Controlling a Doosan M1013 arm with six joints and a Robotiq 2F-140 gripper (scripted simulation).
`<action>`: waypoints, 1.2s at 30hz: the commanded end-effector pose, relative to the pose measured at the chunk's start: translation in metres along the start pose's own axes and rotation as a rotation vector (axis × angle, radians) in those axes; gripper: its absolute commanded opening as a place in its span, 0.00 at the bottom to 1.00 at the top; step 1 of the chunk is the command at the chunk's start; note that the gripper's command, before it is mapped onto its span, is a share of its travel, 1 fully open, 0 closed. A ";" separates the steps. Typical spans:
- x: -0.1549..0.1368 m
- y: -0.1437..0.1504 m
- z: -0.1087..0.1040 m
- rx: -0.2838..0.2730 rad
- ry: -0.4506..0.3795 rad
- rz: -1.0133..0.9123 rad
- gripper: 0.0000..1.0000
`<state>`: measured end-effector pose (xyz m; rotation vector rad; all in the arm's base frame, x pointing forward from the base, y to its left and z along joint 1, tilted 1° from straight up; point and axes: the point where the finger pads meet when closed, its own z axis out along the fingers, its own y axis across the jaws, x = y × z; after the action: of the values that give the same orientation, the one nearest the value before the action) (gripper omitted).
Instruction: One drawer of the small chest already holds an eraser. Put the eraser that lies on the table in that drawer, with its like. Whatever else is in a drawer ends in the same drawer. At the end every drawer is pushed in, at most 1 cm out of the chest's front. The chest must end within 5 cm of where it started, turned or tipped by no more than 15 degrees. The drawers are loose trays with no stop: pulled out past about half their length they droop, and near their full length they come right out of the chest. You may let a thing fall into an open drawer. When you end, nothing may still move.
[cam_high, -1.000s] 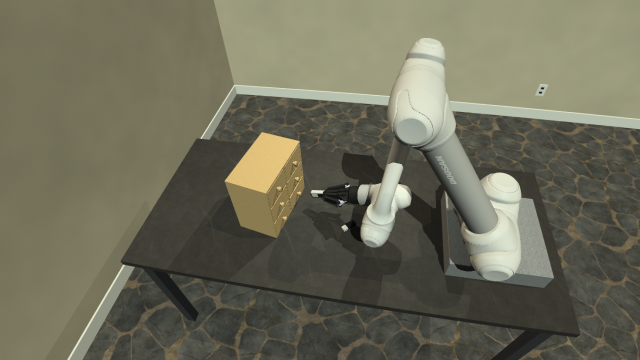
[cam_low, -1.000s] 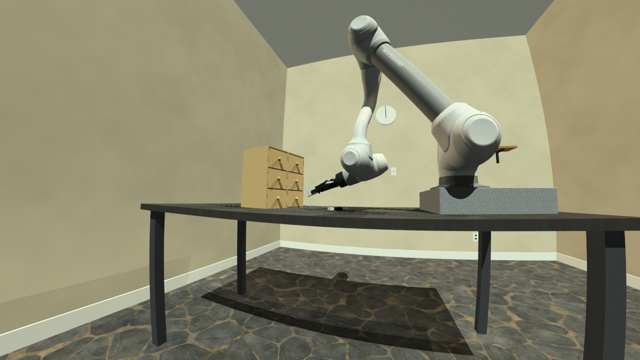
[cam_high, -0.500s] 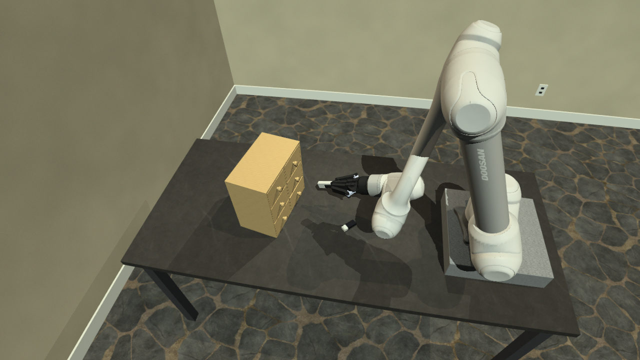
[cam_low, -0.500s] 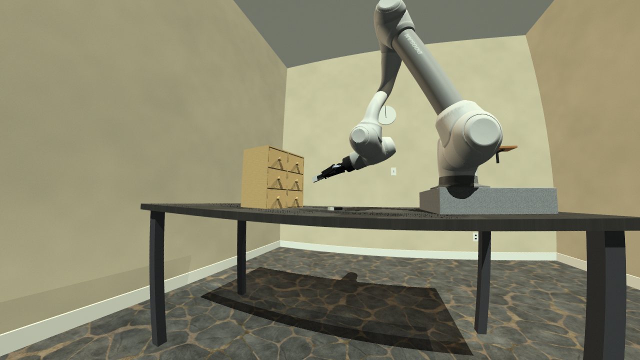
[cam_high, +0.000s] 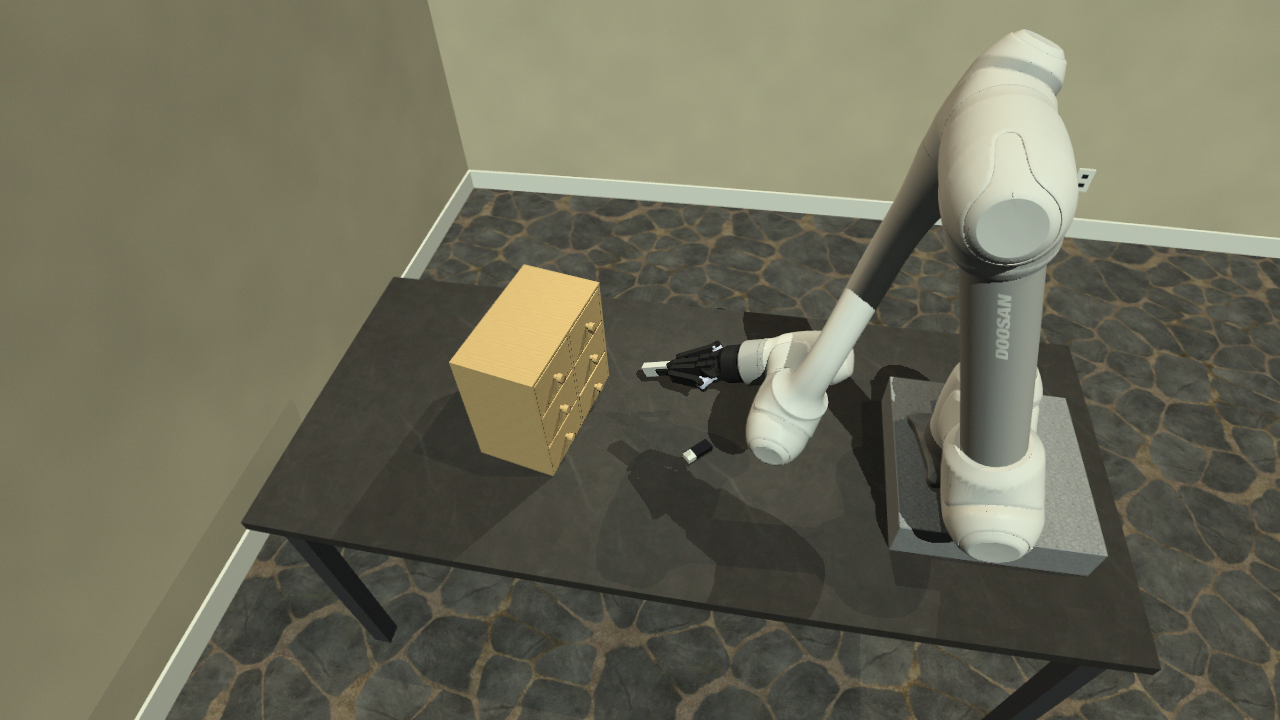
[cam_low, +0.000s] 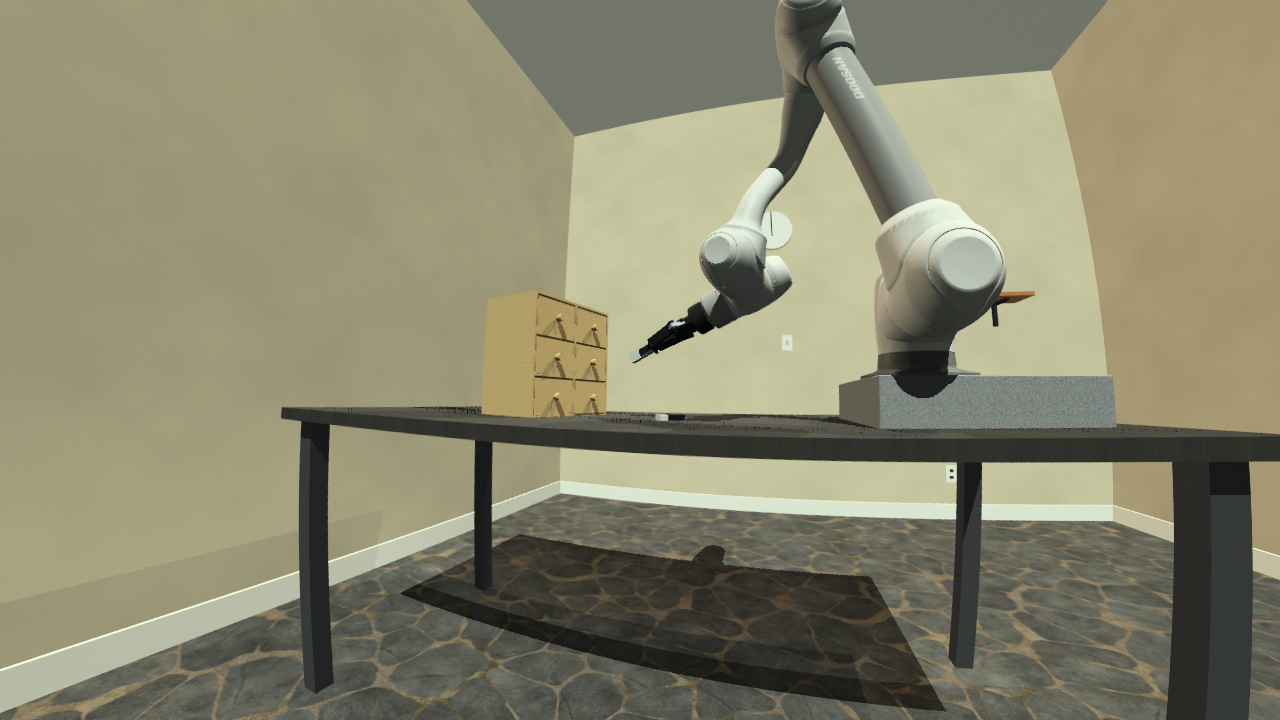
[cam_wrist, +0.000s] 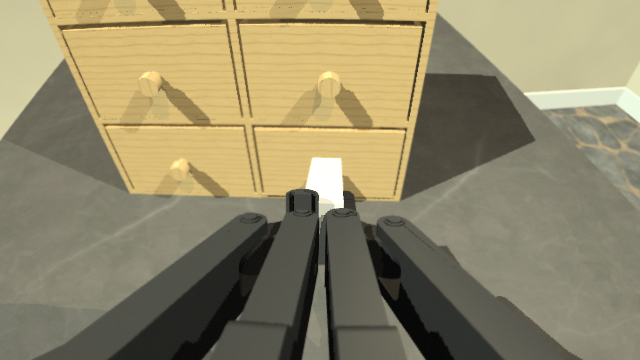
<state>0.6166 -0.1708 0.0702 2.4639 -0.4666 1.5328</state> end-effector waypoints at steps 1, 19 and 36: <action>0.005 0.000 -0.006 -0.003 -0.069 -0.001 0.00; 0.016 0.003 -0.041 -0.012 -0.386 -0.002 0.00; 0.021 0.001 -0.052 -0.006 -0.486 0.000 0.00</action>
<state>0.5824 -0.1573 0.1060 2.8403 -0.5115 1.0136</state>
